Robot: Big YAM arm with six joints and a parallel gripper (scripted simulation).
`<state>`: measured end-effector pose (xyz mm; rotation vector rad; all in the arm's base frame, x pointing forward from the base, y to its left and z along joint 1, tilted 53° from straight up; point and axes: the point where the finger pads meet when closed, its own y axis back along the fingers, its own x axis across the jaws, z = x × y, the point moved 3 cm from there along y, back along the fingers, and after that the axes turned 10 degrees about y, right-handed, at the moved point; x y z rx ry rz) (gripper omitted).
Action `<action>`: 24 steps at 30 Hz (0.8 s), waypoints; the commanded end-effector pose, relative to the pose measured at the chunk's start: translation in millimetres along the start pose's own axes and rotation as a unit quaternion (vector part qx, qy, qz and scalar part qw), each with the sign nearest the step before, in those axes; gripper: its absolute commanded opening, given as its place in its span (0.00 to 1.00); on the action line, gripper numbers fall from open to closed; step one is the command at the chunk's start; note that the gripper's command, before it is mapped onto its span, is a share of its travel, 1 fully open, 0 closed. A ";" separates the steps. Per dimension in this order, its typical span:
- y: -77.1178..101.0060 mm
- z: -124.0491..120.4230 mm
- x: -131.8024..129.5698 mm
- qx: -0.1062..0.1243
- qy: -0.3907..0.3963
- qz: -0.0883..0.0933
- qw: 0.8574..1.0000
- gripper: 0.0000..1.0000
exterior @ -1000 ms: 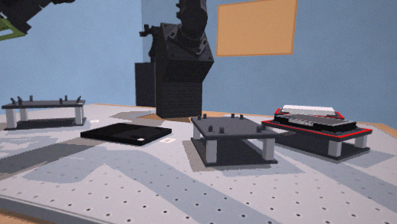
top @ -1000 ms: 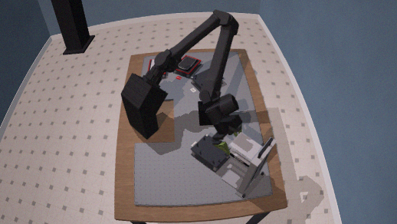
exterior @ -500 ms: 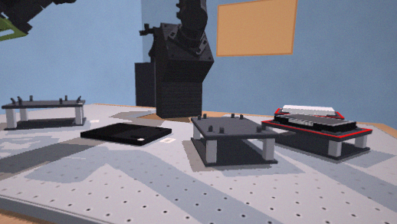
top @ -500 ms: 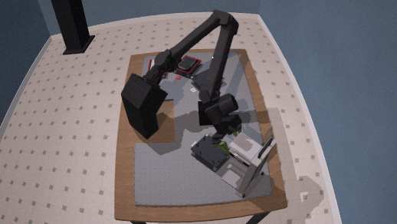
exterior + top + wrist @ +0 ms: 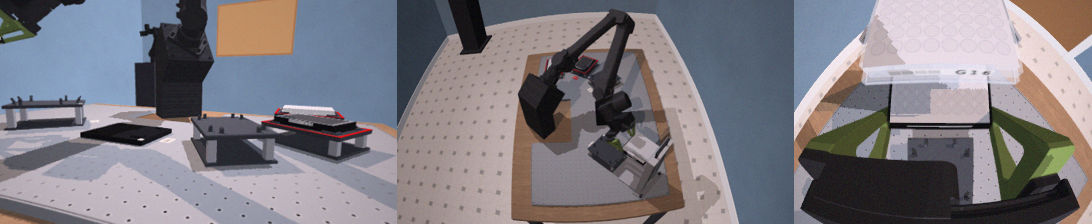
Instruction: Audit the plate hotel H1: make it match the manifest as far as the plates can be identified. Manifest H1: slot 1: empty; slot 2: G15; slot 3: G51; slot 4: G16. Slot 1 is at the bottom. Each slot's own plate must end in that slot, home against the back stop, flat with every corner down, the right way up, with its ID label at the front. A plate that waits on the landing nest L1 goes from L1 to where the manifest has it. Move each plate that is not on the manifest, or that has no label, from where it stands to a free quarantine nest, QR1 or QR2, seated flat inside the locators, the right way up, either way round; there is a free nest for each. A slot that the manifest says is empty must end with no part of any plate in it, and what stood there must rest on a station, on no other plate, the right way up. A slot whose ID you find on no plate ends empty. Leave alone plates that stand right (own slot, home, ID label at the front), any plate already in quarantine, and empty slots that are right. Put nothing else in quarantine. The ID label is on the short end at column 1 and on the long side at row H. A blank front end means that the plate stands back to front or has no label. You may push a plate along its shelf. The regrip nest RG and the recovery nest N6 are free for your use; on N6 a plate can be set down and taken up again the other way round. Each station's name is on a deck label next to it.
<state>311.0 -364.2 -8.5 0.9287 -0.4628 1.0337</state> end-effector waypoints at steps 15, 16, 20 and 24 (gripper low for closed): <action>23.1 3.0 0.1 -0.022 0.014 -0.002 1.000 0.86; 23.3 1.0 0.0 -0.021 0.014 -0.002 1.000 0.86; 27.3 -2.3 1.2 -0.021 0.014 -0.002 1.000 0.86; 29.2 -8.5 2.5 -0.019 0.014 -0.001 1.000 0.86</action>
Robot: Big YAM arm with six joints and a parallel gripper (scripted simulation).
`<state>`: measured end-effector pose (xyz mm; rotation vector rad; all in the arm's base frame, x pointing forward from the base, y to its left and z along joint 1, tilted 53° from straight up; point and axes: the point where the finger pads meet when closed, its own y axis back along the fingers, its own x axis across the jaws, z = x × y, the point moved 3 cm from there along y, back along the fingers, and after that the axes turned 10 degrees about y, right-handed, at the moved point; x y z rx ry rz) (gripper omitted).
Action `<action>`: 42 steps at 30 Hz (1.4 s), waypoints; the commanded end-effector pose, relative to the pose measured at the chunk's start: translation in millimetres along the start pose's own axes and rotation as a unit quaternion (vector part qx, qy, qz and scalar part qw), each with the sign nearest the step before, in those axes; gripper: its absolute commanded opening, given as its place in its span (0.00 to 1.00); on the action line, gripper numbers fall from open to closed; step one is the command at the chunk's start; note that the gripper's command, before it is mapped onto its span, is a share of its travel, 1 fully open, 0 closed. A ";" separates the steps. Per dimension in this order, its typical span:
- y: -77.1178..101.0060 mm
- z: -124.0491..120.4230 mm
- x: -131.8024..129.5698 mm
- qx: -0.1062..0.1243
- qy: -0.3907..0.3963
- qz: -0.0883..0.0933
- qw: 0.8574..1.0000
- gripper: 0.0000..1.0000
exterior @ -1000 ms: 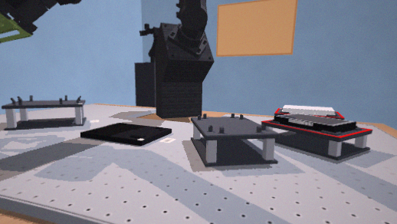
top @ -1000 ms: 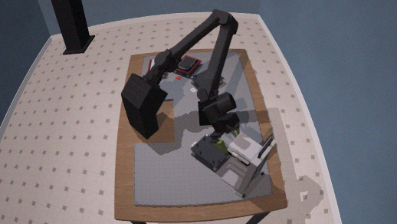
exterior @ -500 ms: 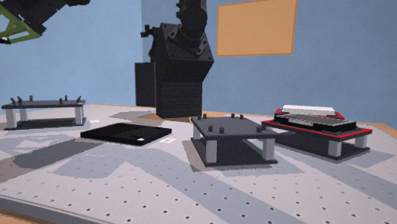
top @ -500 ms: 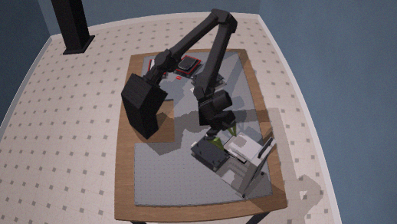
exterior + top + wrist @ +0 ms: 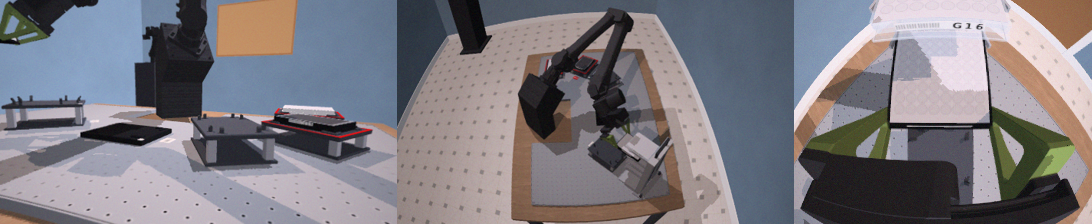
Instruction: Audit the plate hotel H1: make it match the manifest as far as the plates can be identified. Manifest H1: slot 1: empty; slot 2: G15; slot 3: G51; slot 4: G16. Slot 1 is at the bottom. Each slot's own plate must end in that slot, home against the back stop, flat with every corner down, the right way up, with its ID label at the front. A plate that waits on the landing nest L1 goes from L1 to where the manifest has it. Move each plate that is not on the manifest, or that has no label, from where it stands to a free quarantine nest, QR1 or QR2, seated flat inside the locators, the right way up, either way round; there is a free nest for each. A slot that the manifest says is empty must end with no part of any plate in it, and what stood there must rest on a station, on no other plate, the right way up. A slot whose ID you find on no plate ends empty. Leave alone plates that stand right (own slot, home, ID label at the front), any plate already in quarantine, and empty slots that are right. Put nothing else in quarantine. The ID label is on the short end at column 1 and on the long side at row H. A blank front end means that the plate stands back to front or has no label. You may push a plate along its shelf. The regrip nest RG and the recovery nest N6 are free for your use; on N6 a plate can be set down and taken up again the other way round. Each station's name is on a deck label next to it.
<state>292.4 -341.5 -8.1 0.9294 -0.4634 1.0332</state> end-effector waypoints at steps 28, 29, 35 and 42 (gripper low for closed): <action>31.1 -10.5 2.3 -0.019 0.014 -0.001 1.000 0.86; 33.0 -10.1 2.0 -0.021 0.014 -0.002 1.000 0.86; 35.9 -17.0 4.1 -0.018 0.015 -0.001 1.000 0.86; 41.4 -22.5 5.4 -0.018 0.015 0.000 1.000 0.86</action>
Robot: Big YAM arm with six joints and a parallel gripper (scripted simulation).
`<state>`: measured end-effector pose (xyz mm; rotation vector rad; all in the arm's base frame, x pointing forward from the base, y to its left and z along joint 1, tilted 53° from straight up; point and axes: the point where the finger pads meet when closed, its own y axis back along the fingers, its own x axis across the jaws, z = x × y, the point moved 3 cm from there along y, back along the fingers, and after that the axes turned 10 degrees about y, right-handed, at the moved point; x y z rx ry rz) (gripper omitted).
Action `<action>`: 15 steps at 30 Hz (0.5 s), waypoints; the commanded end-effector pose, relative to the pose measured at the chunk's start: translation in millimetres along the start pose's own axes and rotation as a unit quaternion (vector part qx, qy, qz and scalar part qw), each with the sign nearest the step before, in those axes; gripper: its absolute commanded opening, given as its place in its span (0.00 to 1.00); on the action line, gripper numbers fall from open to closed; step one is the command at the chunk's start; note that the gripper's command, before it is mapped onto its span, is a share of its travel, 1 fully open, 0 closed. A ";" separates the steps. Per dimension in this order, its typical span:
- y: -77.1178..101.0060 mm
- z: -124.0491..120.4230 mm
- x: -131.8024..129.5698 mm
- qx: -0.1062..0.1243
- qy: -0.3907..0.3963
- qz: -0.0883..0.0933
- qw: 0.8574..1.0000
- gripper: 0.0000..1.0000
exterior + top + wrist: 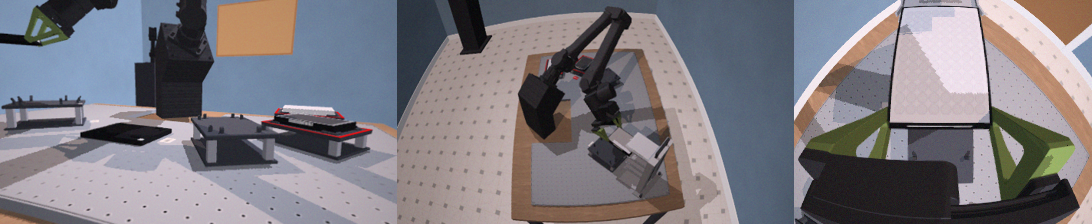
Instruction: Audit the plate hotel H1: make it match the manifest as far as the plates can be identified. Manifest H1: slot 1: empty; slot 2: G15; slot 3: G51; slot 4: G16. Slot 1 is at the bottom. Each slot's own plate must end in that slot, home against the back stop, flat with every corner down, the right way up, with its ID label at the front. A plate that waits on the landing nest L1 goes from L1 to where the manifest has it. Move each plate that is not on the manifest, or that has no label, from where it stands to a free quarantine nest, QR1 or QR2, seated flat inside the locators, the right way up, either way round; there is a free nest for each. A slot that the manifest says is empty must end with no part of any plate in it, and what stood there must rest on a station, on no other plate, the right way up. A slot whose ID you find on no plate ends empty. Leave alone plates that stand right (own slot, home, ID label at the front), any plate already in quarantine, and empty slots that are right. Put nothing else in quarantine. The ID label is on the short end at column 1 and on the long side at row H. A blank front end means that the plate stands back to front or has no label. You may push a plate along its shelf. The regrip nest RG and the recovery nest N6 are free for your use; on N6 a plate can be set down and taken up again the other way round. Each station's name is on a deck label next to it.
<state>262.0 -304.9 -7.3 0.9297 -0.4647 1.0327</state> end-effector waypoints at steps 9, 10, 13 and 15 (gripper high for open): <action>16.9 2.6 -0.6 -0.020 0.014 -0.003 1.000 0.86; 16.9 2.6 -0.6 -0.020 0.014 -0.003 1.000 0.86; 18.1 0.2 0.8 -0.019 0.015 -0.002 1.000 0.86; 20.8 -0.4 0.8 -0.021 0.016 -0.002 1.000 0.86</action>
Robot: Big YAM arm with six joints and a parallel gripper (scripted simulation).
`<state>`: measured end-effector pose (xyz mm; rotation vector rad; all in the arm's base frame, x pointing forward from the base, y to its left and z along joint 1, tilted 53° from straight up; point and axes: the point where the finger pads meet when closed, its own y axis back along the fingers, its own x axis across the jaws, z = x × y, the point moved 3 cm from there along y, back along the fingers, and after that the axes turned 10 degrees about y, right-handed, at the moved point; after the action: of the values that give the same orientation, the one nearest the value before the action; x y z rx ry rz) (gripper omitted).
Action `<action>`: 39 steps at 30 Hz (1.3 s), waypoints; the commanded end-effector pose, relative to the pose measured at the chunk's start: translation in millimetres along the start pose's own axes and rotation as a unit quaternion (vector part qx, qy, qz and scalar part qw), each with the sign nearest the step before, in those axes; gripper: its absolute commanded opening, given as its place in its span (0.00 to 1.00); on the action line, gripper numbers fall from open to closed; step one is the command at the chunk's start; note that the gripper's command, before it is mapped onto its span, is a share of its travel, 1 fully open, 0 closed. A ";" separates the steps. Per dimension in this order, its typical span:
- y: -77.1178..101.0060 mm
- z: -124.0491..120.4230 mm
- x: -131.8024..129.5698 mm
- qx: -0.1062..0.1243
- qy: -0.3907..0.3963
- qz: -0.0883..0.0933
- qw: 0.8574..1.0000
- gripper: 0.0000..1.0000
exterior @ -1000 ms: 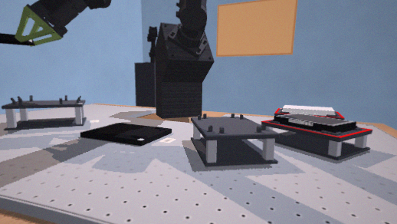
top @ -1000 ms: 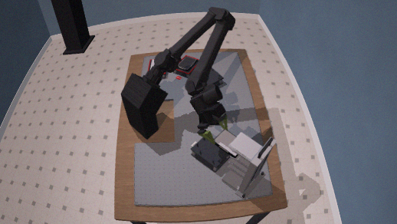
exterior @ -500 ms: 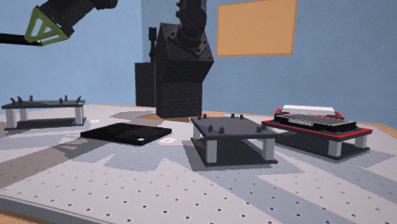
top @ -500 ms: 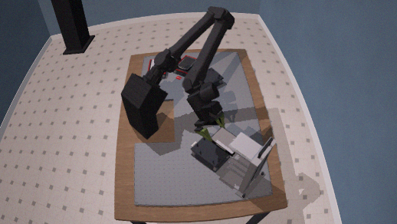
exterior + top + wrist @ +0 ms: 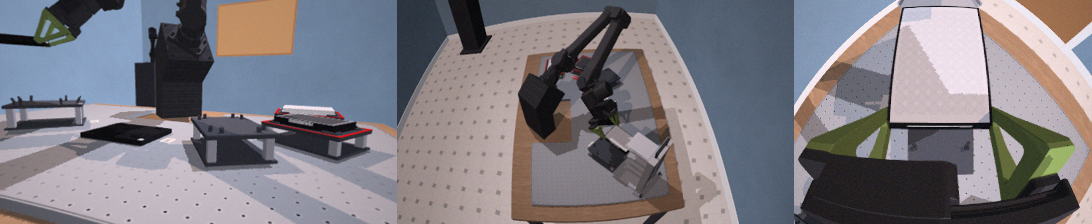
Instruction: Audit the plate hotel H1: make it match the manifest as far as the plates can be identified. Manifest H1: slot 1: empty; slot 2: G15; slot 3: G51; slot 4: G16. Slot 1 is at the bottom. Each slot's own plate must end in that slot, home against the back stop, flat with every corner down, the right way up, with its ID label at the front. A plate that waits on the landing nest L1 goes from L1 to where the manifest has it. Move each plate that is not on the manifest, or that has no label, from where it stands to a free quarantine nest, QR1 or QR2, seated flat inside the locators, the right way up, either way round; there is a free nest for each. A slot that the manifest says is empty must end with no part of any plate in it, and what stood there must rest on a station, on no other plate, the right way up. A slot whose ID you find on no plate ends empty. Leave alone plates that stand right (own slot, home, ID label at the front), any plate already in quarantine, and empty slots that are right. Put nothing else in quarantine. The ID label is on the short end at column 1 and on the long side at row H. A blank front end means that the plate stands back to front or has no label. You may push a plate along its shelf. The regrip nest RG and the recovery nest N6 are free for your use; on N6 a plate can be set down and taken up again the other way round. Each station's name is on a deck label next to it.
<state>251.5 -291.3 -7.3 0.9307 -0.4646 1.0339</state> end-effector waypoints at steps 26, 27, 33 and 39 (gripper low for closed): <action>30.7 -11.7 2.5 -0.020 0.016 -0.003 1.000 0.86; 31.4 -13.3 2.3 -0.020 0.015 -0.003 1.000 0.86; 35.2 -16.6 3.4 -0.020 0.016 -0.002 1.000 0.86; 24.3 -29.3 6.7 -0.006 0.007 0.003 1.000 0.86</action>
<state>223.8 -254.5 -8.2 0.9320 -0.4625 1.0316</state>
